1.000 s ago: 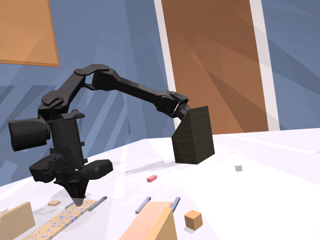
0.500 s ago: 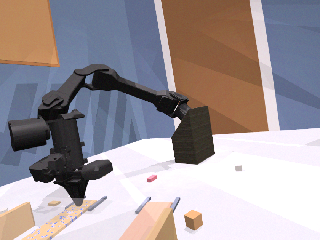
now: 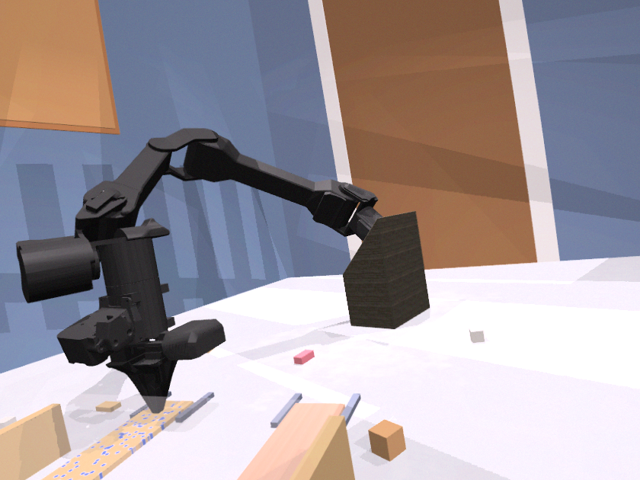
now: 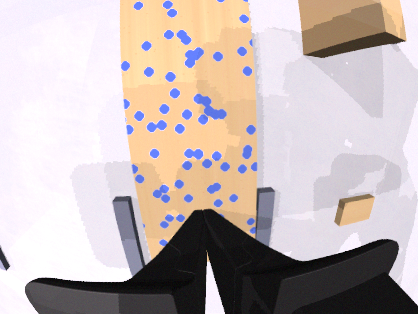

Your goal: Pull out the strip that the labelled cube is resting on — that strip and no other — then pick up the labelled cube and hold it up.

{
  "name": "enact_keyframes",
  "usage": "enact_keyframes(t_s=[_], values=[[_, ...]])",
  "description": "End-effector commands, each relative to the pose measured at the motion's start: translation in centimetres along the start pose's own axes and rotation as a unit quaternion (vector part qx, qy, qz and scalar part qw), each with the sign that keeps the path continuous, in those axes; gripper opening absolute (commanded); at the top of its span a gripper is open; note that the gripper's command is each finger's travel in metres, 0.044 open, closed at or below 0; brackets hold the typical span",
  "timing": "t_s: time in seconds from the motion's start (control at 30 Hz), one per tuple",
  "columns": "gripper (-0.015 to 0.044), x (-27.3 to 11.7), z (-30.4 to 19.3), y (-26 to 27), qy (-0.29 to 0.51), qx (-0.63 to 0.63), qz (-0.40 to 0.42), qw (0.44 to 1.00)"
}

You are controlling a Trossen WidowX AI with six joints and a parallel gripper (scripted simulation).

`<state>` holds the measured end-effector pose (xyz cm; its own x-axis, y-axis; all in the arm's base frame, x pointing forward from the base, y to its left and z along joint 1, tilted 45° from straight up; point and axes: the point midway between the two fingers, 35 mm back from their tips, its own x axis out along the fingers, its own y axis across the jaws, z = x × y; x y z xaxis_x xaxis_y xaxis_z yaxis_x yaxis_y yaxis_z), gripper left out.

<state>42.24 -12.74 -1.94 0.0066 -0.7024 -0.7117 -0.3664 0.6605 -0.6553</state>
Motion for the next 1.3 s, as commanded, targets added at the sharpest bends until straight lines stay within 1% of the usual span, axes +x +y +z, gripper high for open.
enact_keyframes(t_s=[0.0,0.63,1.27], values=[[0.0000,0.3,0.0,0.1,0.002,-0.002,0.001,1.000],[0.0000,0.5,0.0,0.1,0.002,-0.002,0.001,1.000],[0.0000,0.6,-2.8,0.1,0.003,-0.002,0.001,1.000]])
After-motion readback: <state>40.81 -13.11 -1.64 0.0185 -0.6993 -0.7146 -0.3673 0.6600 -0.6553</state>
